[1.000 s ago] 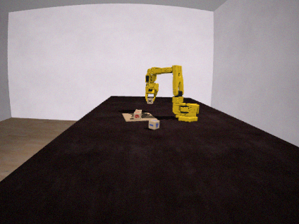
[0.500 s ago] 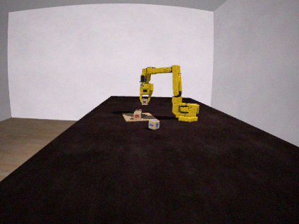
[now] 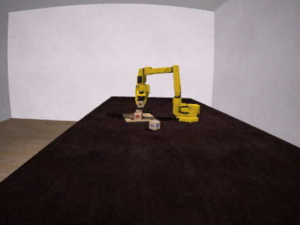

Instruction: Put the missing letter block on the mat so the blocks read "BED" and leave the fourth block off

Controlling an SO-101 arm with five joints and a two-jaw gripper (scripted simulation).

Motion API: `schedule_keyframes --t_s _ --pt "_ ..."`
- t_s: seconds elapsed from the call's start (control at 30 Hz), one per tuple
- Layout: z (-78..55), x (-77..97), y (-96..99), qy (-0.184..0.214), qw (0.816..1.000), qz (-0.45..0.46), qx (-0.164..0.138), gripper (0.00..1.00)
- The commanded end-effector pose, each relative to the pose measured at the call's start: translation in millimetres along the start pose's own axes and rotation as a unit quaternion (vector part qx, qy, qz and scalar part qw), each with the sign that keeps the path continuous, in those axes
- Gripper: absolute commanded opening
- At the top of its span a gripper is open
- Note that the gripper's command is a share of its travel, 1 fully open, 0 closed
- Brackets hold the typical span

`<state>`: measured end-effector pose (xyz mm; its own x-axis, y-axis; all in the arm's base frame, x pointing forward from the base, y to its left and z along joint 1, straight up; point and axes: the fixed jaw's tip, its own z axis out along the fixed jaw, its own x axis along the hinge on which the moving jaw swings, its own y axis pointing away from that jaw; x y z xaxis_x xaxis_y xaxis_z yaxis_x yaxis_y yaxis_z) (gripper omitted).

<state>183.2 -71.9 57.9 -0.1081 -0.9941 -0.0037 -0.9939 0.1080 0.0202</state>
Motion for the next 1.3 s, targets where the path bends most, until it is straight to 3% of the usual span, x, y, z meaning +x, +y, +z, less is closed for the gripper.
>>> schedule_keyframes --t_s 0.0,1.27 --pt "-18.0 0.2 -12.1 0.014 0.998 0.001 0.058 0.00" --pt "-20.4 -1.6 -13.6 0.015 0.998 0.001 0.066 0.00"
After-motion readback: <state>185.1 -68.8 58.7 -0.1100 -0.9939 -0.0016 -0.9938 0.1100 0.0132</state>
